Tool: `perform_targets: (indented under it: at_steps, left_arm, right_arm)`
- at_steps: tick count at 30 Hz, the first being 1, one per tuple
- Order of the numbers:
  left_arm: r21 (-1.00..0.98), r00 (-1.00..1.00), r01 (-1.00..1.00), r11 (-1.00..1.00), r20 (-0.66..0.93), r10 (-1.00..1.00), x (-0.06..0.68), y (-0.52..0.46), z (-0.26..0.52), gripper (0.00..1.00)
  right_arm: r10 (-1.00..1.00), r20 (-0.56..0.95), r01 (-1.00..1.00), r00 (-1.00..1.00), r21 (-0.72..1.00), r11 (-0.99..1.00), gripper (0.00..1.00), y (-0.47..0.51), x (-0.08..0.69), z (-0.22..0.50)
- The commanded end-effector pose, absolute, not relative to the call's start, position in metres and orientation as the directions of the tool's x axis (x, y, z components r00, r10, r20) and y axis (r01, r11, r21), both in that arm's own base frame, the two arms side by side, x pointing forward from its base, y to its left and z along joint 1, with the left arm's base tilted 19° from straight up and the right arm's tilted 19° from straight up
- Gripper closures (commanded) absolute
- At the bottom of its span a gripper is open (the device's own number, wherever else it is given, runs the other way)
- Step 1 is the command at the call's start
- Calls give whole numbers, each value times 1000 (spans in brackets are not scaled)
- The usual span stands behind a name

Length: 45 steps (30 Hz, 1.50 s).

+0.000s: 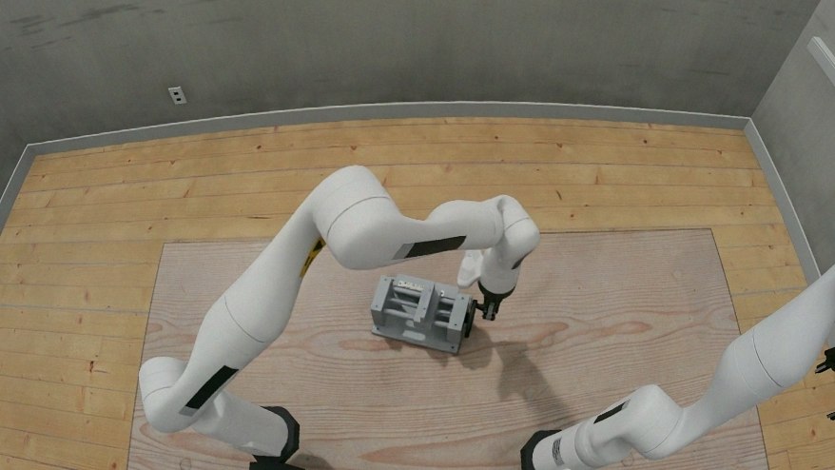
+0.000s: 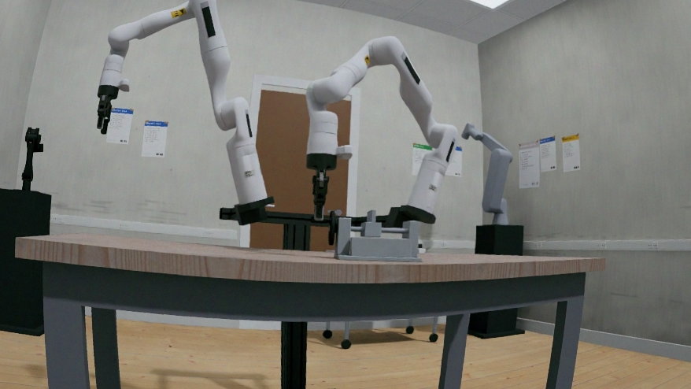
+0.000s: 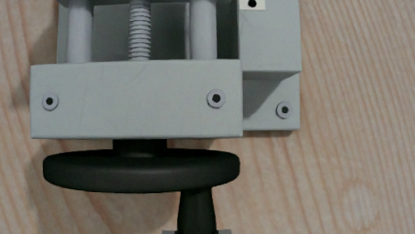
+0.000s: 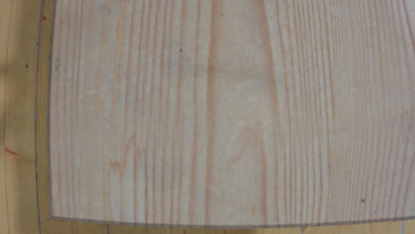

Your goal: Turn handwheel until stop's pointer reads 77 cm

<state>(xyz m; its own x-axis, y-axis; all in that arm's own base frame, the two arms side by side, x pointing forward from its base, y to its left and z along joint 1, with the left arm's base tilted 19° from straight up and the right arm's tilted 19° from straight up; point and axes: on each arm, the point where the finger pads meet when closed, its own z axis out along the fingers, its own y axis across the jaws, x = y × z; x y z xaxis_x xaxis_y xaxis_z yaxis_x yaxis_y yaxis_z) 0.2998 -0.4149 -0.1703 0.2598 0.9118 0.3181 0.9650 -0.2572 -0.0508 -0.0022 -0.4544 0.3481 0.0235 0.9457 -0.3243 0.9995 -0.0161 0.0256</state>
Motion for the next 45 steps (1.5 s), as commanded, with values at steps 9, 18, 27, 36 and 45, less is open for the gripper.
perform_targets:
  at_steps: [9,18,27,36,45]
  left_arm:
    - [-50,266,963,-264,319,910,303,-415,-171,842]
    - [-50,266,963,-264,318,910,304,-415,-173,842]
    - [-46,267,963,-266,313,912,307,-416,-180,842]
    - [-46,267,963,-266,312,912,308,-412,-190,842]
    - [-49,267,963,-266,315,911,302,-404,-203,842]
  right_arm:
    - [947,-320,1000,11,18,-6,2,-453,-4,348]
    - [947,-320,1000,11,18,-6,2,-453,-4,348]
    - [947,-320,1000,11,18,-6,2,-453,-4,348]
    - [947,-320,1000,11,18,-6,2,-453,-4,348]
    - [947,-320,1000,11,18,-6,2,-453,-4,348]
